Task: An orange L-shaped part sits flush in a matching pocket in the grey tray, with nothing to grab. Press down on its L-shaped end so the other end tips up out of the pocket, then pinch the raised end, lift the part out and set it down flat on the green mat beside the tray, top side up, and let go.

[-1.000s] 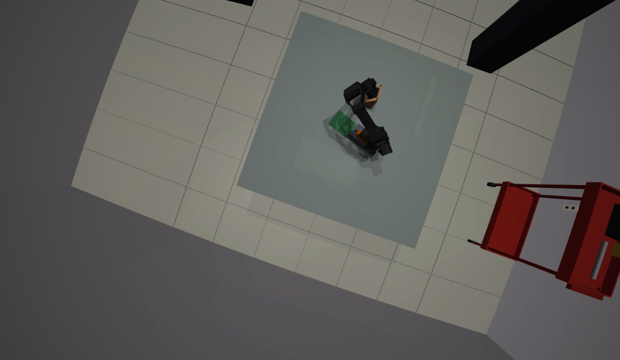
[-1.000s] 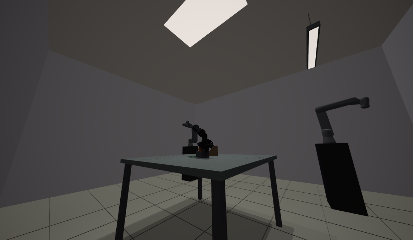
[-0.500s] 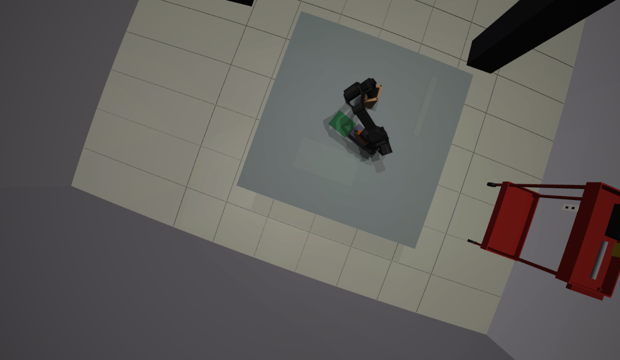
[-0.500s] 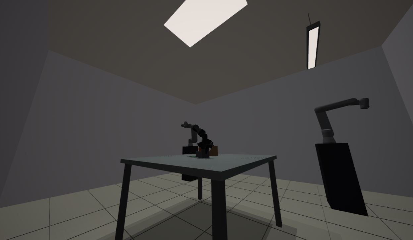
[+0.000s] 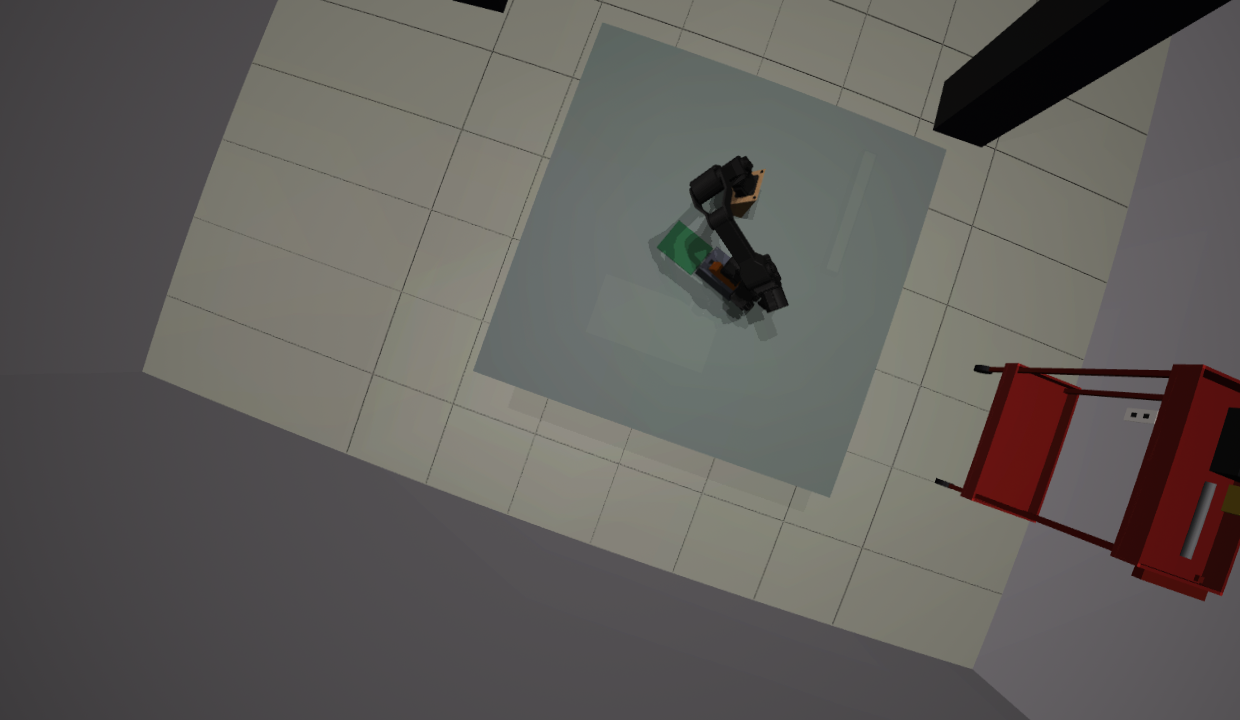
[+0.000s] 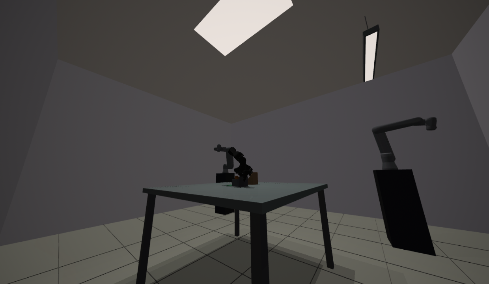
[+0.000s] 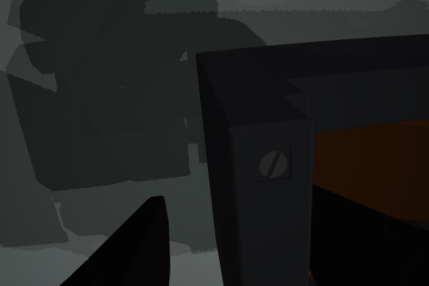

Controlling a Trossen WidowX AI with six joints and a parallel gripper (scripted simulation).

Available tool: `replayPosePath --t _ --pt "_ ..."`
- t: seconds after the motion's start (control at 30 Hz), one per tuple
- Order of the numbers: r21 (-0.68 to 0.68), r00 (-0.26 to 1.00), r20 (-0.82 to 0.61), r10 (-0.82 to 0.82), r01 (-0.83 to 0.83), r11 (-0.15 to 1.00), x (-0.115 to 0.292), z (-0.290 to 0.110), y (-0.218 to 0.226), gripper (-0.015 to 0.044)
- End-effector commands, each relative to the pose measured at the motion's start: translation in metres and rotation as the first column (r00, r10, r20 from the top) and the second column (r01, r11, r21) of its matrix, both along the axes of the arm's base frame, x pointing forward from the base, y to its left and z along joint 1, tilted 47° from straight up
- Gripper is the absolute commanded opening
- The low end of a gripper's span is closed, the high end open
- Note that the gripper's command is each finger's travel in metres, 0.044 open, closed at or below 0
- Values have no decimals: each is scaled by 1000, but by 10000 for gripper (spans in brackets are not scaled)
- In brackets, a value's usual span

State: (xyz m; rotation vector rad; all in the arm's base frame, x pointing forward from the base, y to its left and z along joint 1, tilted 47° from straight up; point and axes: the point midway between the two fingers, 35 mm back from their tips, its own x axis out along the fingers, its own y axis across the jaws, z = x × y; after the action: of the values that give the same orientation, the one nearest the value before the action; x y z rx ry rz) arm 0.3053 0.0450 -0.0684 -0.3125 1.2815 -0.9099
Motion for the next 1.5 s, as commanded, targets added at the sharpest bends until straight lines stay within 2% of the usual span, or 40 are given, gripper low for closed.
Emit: replayPosePath --t 0.0,0.1,0.33,1.47 --pt "-1 1000 -3 1 -1 1000 1 -1 7 180" --pt "1 1000 -3 1 -1 1000 2 11 19 180" --pt "2 1000 -5 1 -1 1000 -5 73 70 180" --pt "7 1000 5 17 -17 1000 -2 71 72 180"
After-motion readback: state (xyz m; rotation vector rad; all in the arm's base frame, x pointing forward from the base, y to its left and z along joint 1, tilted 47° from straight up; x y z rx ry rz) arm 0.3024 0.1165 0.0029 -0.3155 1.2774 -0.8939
